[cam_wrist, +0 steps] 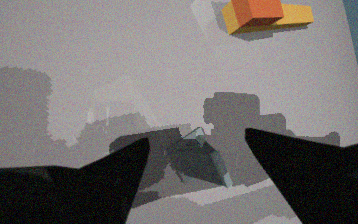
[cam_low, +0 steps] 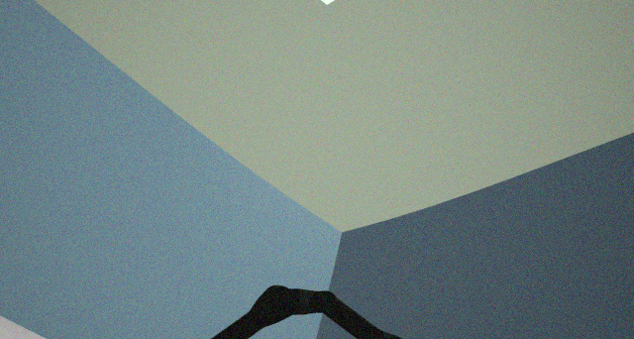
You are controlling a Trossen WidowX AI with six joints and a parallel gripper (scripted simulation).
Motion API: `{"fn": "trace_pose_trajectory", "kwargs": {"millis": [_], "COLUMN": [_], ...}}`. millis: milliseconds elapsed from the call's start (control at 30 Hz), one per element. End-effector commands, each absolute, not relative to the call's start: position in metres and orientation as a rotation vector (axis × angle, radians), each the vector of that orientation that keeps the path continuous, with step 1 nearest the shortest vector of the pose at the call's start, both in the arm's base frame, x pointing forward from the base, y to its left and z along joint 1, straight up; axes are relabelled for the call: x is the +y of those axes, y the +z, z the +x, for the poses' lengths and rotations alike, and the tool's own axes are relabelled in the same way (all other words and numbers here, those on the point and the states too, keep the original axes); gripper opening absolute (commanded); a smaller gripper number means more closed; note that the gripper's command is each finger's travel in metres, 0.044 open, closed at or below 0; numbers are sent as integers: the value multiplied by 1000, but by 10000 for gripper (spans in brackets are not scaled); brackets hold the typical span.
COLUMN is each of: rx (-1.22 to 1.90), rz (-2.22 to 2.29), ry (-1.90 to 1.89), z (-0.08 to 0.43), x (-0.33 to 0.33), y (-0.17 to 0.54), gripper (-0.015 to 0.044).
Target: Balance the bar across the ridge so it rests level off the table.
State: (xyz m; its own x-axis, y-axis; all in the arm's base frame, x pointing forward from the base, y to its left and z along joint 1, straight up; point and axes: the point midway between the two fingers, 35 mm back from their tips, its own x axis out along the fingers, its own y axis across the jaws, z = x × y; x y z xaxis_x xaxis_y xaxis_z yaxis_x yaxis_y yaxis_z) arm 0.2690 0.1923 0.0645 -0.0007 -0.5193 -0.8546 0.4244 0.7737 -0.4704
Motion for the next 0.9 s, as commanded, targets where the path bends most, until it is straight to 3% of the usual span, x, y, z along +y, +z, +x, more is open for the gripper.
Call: {"fn": "trace_pose_trajectory", "kwargs": {"millis": [0,100,867], "rx": [1386,1392,1398], "rz": [-81,-34,438], "ry": [-745,-769,-1001], "z": [269,275,315], "x": [192,184,97], "y": [65,67,87], "gripper": [374,315,315]}}
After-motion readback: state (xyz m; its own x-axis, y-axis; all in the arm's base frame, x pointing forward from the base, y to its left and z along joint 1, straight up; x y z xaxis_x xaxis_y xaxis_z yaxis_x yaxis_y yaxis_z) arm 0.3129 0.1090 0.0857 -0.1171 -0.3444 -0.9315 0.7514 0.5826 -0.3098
